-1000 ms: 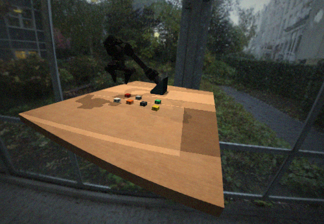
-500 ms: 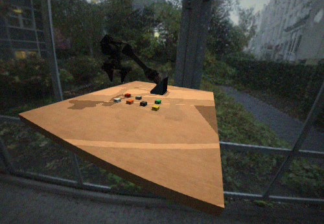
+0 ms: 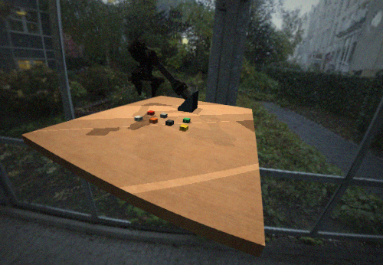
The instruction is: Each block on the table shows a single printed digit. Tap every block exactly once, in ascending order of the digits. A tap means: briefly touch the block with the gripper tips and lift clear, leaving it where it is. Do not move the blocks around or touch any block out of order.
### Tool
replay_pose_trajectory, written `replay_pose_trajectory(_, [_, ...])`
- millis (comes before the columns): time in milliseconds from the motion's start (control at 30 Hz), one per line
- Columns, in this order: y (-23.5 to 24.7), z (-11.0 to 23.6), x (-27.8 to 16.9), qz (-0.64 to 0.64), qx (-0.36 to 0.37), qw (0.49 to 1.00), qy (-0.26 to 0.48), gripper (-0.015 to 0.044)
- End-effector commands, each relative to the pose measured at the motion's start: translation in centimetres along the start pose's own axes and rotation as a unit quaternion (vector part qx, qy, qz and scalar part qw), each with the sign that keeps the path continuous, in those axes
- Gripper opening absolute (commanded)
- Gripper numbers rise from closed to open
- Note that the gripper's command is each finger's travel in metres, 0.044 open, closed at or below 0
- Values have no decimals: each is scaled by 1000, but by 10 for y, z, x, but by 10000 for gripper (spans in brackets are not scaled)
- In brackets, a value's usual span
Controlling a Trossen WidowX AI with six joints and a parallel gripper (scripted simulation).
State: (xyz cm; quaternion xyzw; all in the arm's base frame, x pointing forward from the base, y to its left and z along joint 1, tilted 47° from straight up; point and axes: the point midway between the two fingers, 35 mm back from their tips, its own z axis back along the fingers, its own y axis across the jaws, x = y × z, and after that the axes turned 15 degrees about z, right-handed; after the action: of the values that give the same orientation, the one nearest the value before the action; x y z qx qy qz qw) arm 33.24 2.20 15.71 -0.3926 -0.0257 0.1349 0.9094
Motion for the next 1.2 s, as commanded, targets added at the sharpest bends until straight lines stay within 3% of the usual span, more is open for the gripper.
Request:
replay_pose_trajectory(0, [70, -2, -4, 14, 8, 1000, 6, 400])
replay_pose_trajectory(267, [184, -5, -43, 17, 4, 1000, 14, 400])
replay_pose_trajectory(567, [197, -7, -52, 16, 1, 1000, 16, 400])
replay_pose_trajectory(633, [198, -17, -51, 16, 1, 1000, 16, 348])
replay_pose_trajectory(800, [197, -85, -54, 16, -1, 1000, 16, 216])
replay_pose_trajectory(1033, [196, -88, -55, 16, -1, 1000, 16, 32])
replay_pose_trajectory(1167, [196, -88, -55, 16, -1, 1000, 16, 20])
